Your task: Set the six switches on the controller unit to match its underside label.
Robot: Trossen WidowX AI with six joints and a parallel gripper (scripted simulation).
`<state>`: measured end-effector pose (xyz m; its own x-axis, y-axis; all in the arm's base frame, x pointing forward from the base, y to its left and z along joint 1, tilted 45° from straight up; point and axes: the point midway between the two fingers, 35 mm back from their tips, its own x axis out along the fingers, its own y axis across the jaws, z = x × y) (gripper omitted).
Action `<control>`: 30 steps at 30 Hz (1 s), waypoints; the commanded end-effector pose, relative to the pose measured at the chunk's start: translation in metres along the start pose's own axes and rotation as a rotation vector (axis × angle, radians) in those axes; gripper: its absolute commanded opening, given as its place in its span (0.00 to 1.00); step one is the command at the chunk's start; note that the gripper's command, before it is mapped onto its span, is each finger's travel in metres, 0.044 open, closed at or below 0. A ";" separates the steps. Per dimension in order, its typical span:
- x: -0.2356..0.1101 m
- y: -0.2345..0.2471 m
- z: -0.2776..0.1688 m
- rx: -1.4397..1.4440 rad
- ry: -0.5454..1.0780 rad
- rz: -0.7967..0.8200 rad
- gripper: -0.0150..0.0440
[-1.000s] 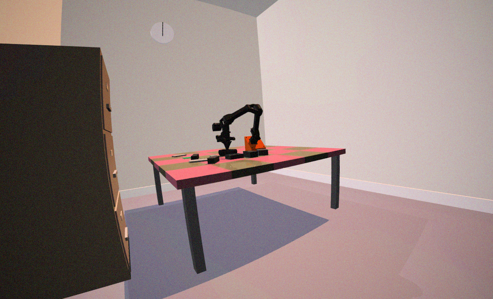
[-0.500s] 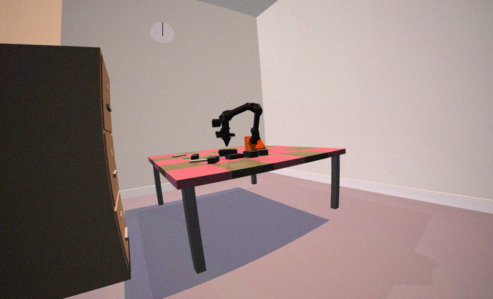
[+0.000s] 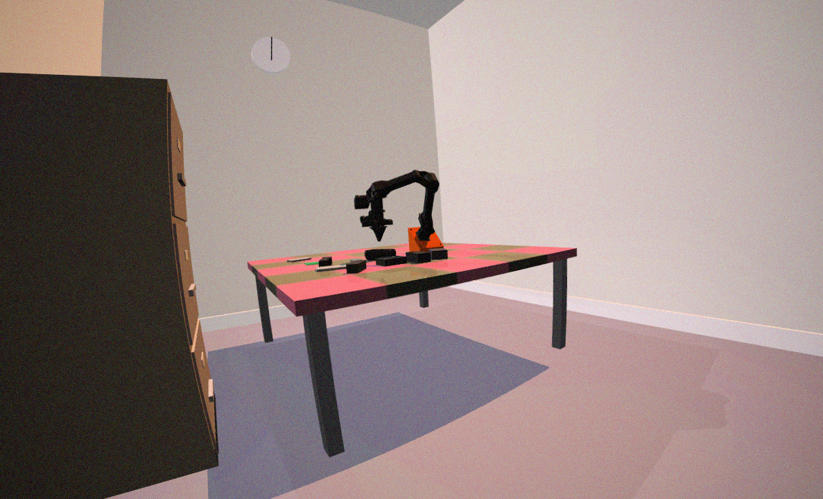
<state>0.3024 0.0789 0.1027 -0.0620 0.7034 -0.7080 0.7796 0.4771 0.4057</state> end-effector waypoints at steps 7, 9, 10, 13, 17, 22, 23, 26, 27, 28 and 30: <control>-0.001 0.001 -0.001 0.003 0.000 0.001 0.25; -0.001 0.001 -0.001 0.003 0.000 0.001 0.25; -0.001 0.001 -0.001 0.003 0.000 0.001 0.25; -0.001 0.001 -0.001 0.003 0.000 0.001 0.25; -0.001 0.001 -0.001 0.003 0.000 0.001 0.25; 0.022 0.039 -0.001 -0.001 -0.001 0.003 0.25; 0.026 0.044 -0.001 0.001 0.000 0.003 0.25; 0.028 0.046 -0.001 0.002 0.001 0.004 0.25; 0.028 0.046 -0.001 0.002 0.001 0.004 0.25; 0.028 0.046 -0.001 0.002 0.001 0.004 0.25; 0.028 0.046 -0.001 0.002 0.001 0.004 0.25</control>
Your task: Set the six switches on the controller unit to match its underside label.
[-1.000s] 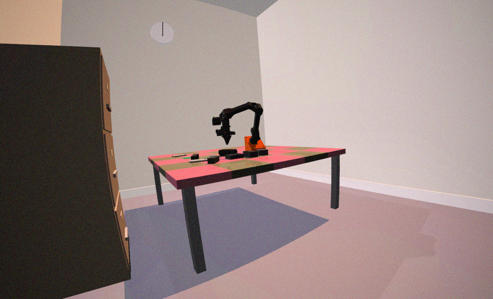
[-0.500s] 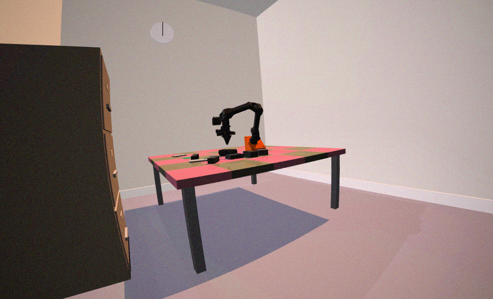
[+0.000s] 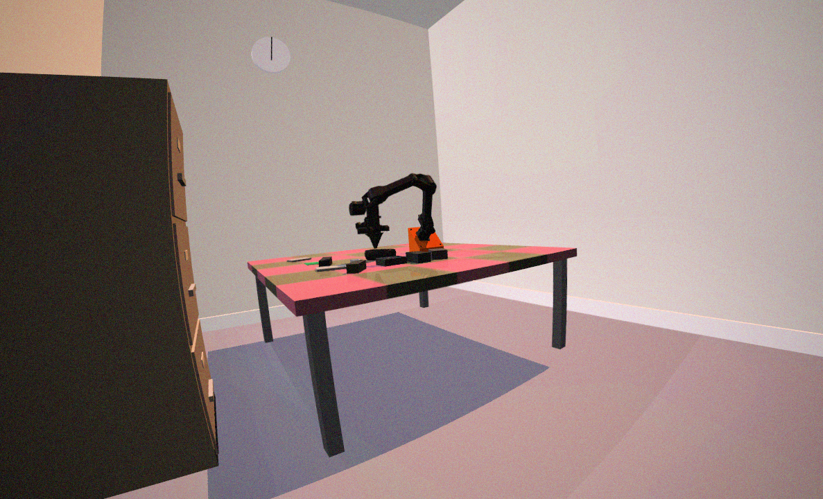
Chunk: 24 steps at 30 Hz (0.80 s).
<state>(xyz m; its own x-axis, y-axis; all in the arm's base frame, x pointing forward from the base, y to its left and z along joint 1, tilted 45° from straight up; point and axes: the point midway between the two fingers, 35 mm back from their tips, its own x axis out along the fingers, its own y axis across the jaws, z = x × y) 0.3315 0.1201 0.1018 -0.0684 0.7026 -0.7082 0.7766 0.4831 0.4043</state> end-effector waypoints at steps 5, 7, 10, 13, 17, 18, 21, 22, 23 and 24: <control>0.000 0.004 0.002 0.006 -0.002 0.009 0.25; 0.000 0.004 0.002 0.006 -0.002 0.009 0.25; 0.000 0.003 0.002 0.004 -0.004 0.005 0.25; -0.007 0.003 0.002 0.004 -0.005 0.005 0.34; -0.044 0.003 0.002 0.004 -0.006 0.004 0.52; -0.048 0.002 0.002 0.004 -0.005 0.004 0.57; -0.050 0.002 0.002 0.004 -0.005 0.004 0.70; -0.050 0.002 0.002 0.004 -0.005 0.004 0.74; -0.050 0.002 0.002 0.004 -0.005 0.004 0.79; -0.050 0.002 0.002 0.004 -0.005 0.004 0.83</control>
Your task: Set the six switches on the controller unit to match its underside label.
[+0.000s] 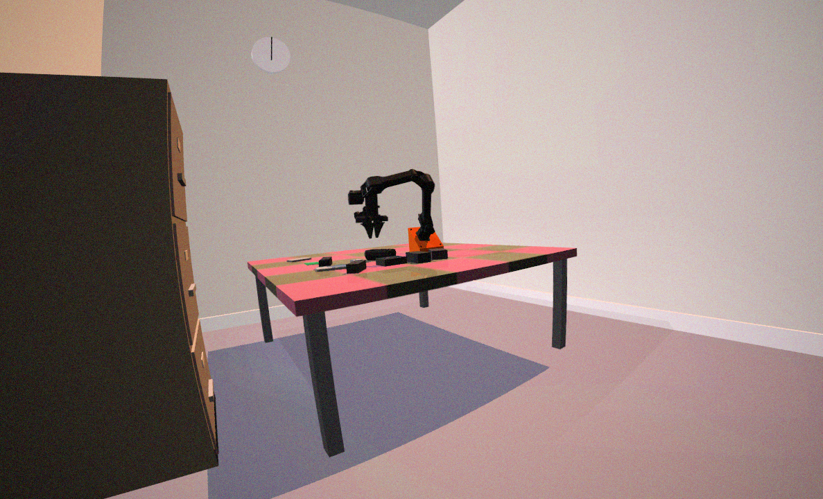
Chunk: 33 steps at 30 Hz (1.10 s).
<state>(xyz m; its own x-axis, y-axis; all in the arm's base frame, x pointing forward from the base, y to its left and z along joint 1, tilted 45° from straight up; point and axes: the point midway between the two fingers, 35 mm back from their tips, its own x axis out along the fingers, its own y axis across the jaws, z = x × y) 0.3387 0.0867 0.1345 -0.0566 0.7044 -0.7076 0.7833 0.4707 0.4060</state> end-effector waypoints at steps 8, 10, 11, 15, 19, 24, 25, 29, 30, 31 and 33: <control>-0.003 0.000 -0.001 -0.005 0.001 -0.006 0.48; -0.003 0.000 -0.001 -0.005 0.001 -0.006 0.39; -0.003 0.000 -0.001 -0.005 0.001 -0.006 0.34; -0.003 0.000 -0.001 -0.005 0.001 -0.006 0.25; -0.003 0.000 -0.001 -0.005 0.001 -0.006 0.25; -0.003 0.000 -0.001 -0.005 0.001 -0.006 0.25; -0.003 0.000 -0.001 -0.003 0.003 -0.003 0.30; -0.003 0.000 -0.001 -0.003 0.003 -0.003 0.48; -0.003 0.000 -0.001 -0.003 0.003 -0.003 0.52; -0.003 0.000 -0.001 -0.003 0.003 -0.003 0.57; -0.003 0.000 -0.001 -0.003 0.003 -0.003 0.65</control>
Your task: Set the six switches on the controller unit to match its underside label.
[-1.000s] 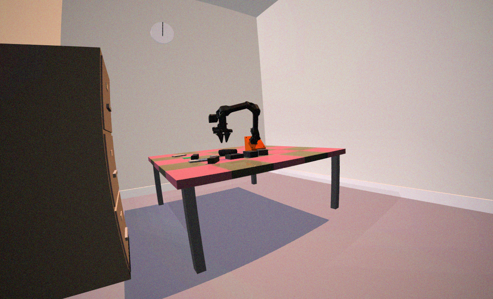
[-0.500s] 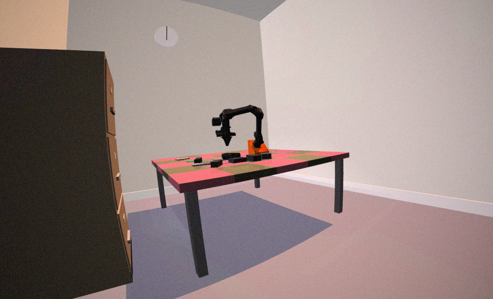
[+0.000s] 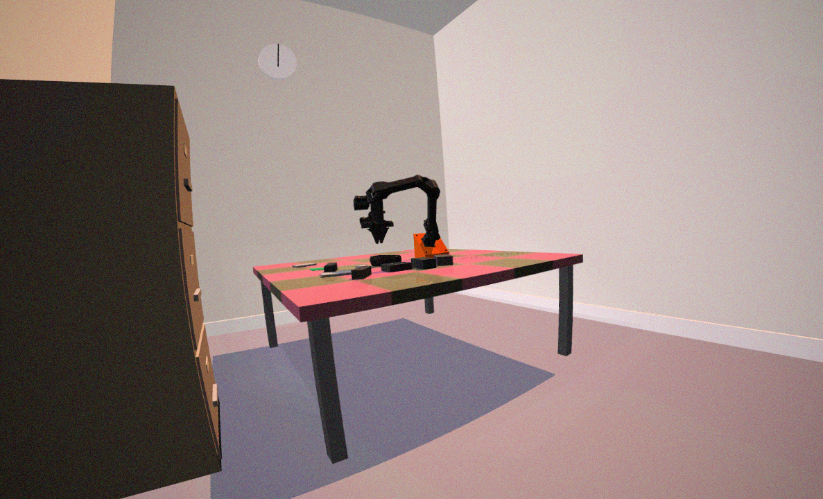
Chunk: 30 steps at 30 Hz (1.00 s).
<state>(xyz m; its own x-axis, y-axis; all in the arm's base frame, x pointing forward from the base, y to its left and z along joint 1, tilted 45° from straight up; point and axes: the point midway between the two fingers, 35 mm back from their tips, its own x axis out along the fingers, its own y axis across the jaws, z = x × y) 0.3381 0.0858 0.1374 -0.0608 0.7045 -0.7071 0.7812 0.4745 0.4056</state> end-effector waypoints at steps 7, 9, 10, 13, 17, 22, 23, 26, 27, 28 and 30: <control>0.000 0.000 0.000 0.000 0.000 0.000 0.97; 0.000 0.000 0.000 0.000 0.000 0.000 1.00; 0.000 0.000 0.000 0.000 0.000 0.000 1.00; -0.022 0.001 0.001 0.013 -0.015 0.015 0.87; -0.074 -0.002 -0.001 0.043 -0.049 0.051 0.69; -0.076 -0.003 -0.001 0.044 -0.050 0.052 0.47; -0.076 -0.003 -0.001 0.044 -0.050 0.052 0.42; -0.076 -0.003 -0.001 0.044 -0.050 0.052 0.29; -0.076 -0.003 -0.001 0.044 -0.050 0.052 0.25; -0.076 -0.003 -0.001 0.044 -0.050 0.052 0.25; -0.076 -0.003 -0.001 0.044 -0.050 0.052 0.25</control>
<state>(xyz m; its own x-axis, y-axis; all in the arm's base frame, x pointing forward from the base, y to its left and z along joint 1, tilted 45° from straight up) 0.3401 0.0326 0.1901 0.0107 0.7024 -0.7117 0.8110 0.4103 0.4171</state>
